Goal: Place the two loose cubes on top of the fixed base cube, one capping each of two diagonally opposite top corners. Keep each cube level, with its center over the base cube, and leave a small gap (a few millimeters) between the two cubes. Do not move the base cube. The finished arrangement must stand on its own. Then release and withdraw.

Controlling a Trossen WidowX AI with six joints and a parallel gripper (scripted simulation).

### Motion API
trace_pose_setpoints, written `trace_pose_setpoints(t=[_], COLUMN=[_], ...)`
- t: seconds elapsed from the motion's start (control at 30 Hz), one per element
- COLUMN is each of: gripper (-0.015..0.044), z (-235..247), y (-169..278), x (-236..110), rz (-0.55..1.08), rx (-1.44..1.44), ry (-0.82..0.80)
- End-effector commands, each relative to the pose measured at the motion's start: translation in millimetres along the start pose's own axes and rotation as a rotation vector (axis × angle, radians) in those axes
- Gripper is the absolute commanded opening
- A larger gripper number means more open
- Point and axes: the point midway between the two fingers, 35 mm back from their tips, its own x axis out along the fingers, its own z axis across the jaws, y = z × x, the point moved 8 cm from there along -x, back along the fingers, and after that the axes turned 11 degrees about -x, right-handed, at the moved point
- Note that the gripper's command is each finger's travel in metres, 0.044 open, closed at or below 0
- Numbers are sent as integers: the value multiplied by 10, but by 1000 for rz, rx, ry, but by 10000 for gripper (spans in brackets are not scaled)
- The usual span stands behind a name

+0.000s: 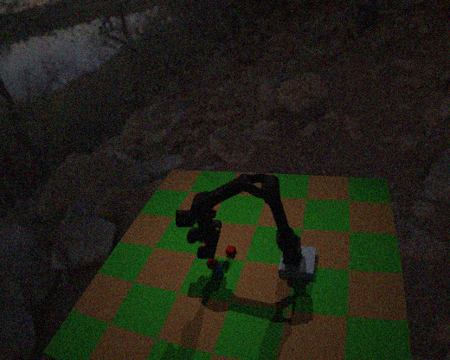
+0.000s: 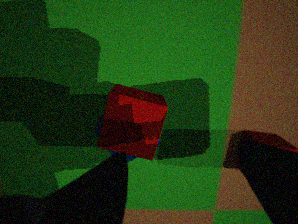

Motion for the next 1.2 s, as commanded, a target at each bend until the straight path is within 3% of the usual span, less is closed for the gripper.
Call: trace_pose_setpoints(t=[0.0, 0.83, 1.07, 1.17], gripper=[265, 265, 265, 265], z=[-96, -663, -676, -685], y=[72, 606, 620, 605], x=[-64, -344, -335, -125], rz=[-4, 2, 2, 2], rx=[-159, -1286, -1316, -1316], ry=[3, 8, 8, 8])
